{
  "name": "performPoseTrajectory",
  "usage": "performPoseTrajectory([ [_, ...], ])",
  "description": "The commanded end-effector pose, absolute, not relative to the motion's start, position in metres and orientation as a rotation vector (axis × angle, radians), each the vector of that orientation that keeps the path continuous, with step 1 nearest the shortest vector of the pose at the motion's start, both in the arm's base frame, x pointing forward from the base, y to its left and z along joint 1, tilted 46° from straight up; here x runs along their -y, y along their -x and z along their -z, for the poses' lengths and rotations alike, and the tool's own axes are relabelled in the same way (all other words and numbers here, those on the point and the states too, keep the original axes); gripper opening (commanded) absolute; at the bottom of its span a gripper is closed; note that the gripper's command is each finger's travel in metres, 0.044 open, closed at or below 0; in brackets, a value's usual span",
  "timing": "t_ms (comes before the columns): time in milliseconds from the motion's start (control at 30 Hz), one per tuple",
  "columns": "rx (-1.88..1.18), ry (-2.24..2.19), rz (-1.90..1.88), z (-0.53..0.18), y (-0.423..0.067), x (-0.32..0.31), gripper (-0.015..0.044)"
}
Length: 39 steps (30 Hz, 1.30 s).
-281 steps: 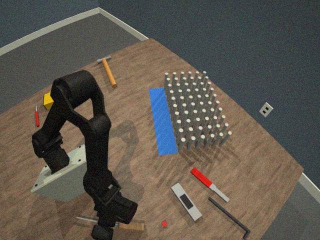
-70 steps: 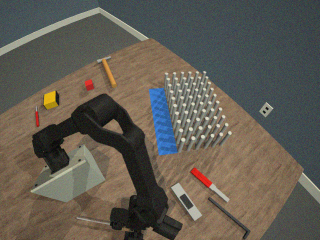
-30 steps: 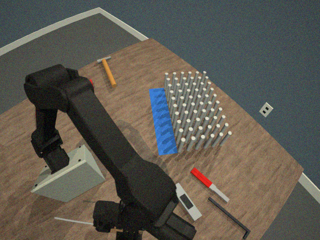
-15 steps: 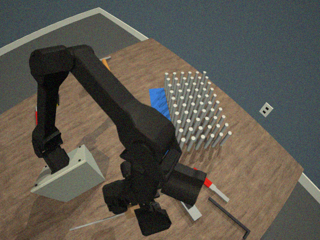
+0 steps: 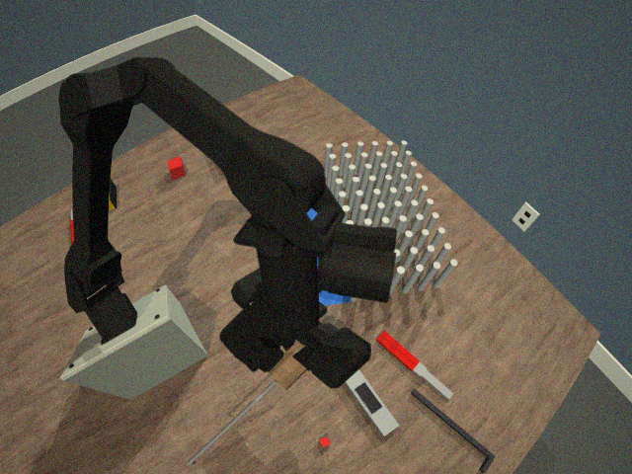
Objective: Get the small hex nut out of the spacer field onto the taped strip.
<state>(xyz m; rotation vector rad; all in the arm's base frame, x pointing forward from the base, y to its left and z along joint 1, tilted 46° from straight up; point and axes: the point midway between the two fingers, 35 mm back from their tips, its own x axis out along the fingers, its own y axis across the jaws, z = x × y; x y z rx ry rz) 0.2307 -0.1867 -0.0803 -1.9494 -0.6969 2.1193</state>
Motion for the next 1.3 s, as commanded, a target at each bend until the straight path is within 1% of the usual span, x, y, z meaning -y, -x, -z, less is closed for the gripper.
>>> performPoseTrajectory([
  [0, 0.792, 2.069, -2.097, 0.065, -0.246, 0.178, 0.0],
  [667, 1.397, 2.583, -1.862, 0.004, -0.3, 0.118, 0.0],
  [1267, 2.063, 2.979, -1.382, -0.056, -0.325, 0.047, 0.0],
])
